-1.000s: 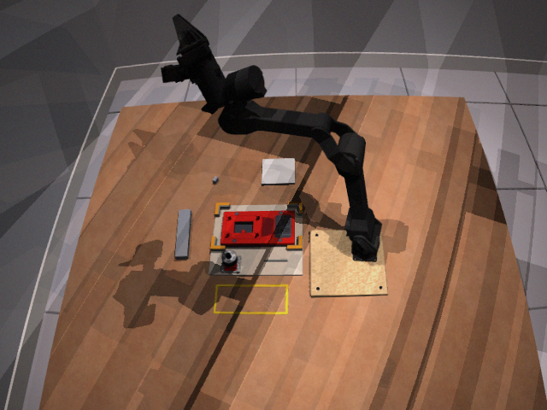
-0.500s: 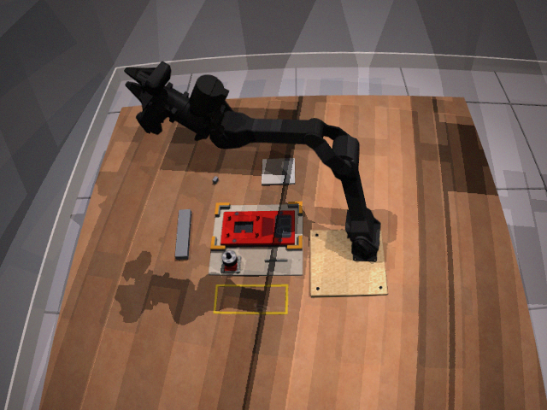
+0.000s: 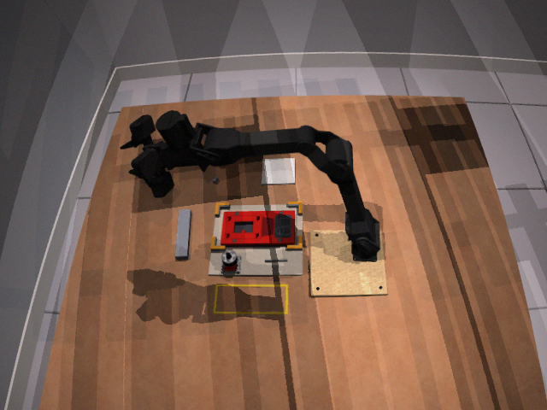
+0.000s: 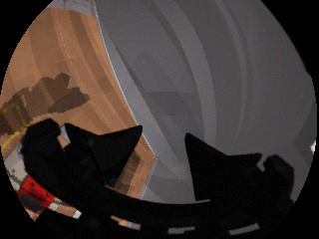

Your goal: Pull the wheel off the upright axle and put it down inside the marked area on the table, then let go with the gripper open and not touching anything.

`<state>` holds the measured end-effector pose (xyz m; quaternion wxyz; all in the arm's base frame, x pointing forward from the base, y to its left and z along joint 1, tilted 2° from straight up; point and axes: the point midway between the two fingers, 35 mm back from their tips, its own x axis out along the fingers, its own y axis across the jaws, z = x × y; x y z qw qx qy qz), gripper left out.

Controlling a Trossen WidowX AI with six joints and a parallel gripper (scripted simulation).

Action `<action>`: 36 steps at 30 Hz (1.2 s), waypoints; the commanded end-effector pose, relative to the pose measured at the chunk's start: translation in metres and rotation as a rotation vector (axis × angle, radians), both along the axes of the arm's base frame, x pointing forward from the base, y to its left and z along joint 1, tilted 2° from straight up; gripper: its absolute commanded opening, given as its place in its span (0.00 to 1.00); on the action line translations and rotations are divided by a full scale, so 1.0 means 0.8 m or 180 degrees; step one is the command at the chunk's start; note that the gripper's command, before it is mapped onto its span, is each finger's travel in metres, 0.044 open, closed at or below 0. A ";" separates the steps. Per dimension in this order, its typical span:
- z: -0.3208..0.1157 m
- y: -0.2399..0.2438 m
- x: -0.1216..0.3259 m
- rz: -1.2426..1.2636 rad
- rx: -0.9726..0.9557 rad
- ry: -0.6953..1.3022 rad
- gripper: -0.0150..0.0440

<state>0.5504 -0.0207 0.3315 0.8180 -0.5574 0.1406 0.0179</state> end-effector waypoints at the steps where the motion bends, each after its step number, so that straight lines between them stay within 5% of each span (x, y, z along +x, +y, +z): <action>1: -0.064 0.022 -0.015 -0.0079 0.0617 0.0615 0.76; 12: -0.192 0.069 -0.108 -0.1002 0.1977 0.2231 0.76; 21: -0.245 0.093 -0.221 -0.2469 0.2564 0.3351 0.76; 36: -0.258 0.095 -0.238 -0.2744 0.2597 0.3486 0.76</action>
